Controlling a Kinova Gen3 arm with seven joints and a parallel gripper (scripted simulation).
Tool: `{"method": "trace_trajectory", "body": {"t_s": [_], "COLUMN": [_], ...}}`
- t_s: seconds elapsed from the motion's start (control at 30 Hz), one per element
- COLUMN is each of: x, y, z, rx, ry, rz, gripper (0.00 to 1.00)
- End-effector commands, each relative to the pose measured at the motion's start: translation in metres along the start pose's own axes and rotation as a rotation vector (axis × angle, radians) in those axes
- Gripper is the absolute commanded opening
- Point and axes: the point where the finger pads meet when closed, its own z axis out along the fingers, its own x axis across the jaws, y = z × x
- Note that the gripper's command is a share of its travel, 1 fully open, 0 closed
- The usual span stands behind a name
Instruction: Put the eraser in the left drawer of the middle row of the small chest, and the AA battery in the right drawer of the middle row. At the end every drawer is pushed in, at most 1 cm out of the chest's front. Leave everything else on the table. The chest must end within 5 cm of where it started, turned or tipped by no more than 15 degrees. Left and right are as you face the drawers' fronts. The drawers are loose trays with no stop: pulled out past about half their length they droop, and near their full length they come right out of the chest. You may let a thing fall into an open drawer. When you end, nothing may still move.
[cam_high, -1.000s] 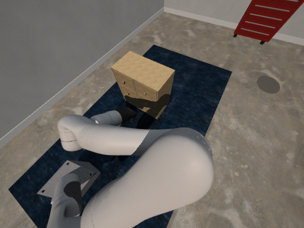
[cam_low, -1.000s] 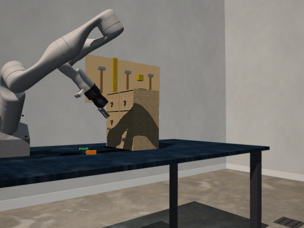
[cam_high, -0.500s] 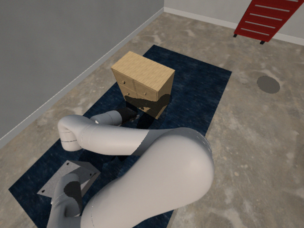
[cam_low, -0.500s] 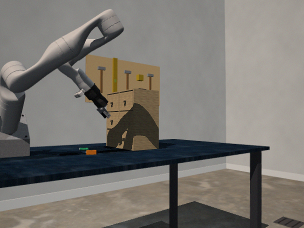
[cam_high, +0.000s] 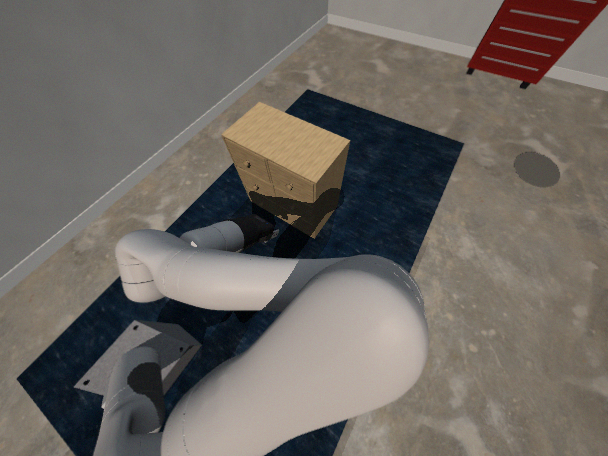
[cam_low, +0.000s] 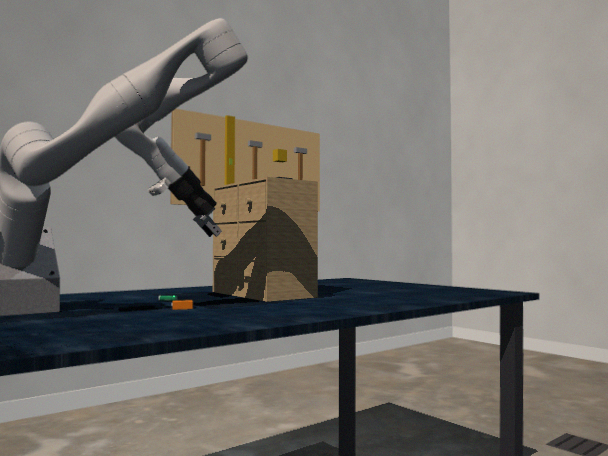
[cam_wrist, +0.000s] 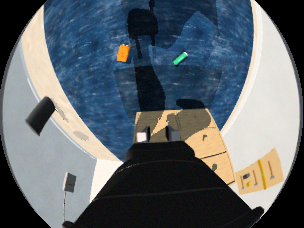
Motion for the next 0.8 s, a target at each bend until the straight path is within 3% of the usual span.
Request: {"method": "trace_trajectory", "body": {"t_s": [0.0, 0.27, 0.77], "x": [0.0, 0.0, 0.0], "y": [0.001, 0.004, 0.023], "z": [0.0, 0.005, 0.041], "rx": [-0.002, -0.002, -0.002], "ry": [0.001, 0.001, 0.001], "rz": [0.001, 0.001, 0.001], "gripper": [0.67, 0.67, 0.67]}}
